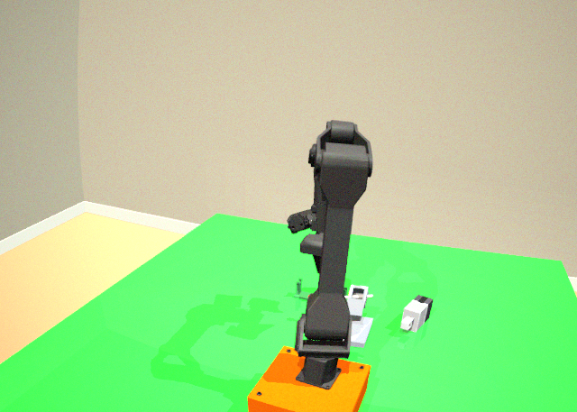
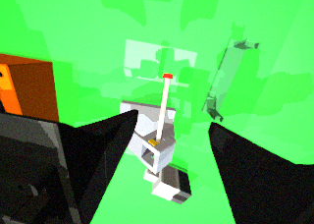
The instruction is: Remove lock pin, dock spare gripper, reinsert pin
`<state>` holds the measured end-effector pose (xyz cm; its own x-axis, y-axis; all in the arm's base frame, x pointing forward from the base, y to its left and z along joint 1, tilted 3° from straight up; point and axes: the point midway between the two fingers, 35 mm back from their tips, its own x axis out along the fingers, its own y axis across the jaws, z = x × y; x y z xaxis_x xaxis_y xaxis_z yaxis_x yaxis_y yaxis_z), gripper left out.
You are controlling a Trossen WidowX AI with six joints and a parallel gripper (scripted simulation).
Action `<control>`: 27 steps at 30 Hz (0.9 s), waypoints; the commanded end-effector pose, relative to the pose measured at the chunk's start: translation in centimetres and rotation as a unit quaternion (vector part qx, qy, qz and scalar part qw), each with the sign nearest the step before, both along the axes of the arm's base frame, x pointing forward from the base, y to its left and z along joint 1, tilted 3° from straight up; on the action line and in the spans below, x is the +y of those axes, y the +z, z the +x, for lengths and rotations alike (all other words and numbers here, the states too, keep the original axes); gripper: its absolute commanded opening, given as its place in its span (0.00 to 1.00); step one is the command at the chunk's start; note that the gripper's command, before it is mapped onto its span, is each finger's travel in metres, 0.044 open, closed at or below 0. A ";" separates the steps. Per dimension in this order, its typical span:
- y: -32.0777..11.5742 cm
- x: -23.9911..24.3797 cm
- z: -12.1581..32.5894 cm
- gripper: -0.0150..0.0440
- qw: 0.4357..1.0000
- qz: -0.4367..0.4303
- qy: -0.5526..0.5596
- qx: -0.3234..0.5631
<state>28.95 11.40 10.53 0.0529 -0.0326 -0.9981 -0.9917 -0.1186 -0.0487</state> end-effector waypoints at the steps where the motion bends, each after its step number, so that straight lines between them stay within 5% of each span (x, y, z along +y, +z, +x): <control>1: -3.4 -0.2 -0.4 0.76 1.000 -0.005 0.003 0.012; 27: -7.7 0.0 -0.2 0.76 1.000 -0.005 0.003 0.012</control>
<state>28.85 11.41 3.31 0.0336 -0.0405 -0.9986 -0.9922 -0.1214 -0.0285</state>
